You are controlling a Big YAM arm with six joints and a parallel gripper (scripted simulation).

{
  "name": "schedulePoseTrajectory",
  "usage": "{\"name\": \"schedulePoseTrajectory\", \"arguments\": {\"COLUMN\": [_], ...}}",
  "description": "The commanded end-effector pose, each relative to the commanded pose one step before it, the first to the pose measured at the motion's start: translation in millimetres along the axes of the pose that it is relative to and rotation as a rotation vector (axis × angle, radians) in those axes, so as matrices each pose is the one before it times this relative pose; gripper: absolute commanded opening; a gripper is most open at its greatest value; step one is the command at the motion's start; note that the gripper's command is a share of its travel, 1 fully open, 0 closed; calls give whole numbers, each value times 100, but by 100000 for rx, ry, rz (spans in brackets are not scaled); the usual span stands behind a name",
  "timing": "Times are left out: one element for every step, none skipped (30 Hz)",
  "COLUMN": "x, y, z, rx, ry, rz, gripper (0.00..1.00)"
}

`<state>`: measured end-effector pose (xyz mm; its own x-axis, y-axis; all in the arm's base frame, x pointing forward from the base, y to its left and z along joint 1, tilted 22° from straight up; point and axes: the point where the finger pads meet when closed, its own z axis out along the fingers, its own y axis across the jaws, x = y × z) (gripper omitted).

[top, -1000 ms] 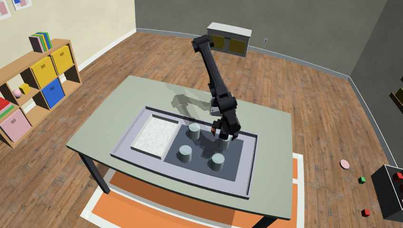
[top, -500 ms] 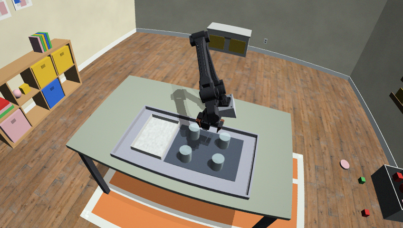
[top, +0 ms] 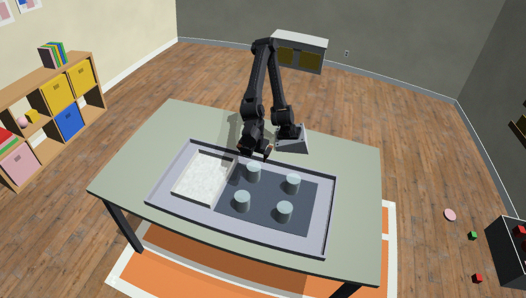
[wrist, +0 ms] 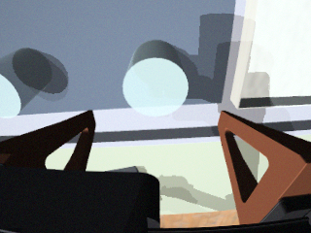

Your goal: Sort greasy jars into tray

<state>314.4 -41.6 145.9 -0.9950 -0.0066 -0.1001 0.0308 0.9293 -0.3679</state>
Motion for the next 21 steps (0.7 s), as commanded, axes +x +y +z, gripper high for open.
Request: {"name": "schedulePoseTrajectory", "arguments": {"x": [-33,0,0,0,0,0,0,0,0,0,0,0,0,0,0,0,0,0,0,0,0], "y": [-117,0,0,0,0,0,0,0,0,0,0,0,0,0,0,0,0,0,0,0,0], "z": [771,620,0,0,620,620,620,620,0,0,0,0,0,0,0,0,0,200,200,0,0], "rx": [-914,0,0,0,0,0,0,0,0,0,0,0,0,0,0,0,0,0,0,0,0], "ry": [-811,0,0,0,0,0,0,0,0,0,0,0,0,0,0,0,0,0,0,0,0], "rz": [-6623,0,0,0,0,0,0,0,0,0,0,0,0,0,0,0,0,0,0,0,0], "gripper": [100,100,100,100,100,100,100,100,100,100,100,100,100,100,100,100,100,100,100,100,100]}}
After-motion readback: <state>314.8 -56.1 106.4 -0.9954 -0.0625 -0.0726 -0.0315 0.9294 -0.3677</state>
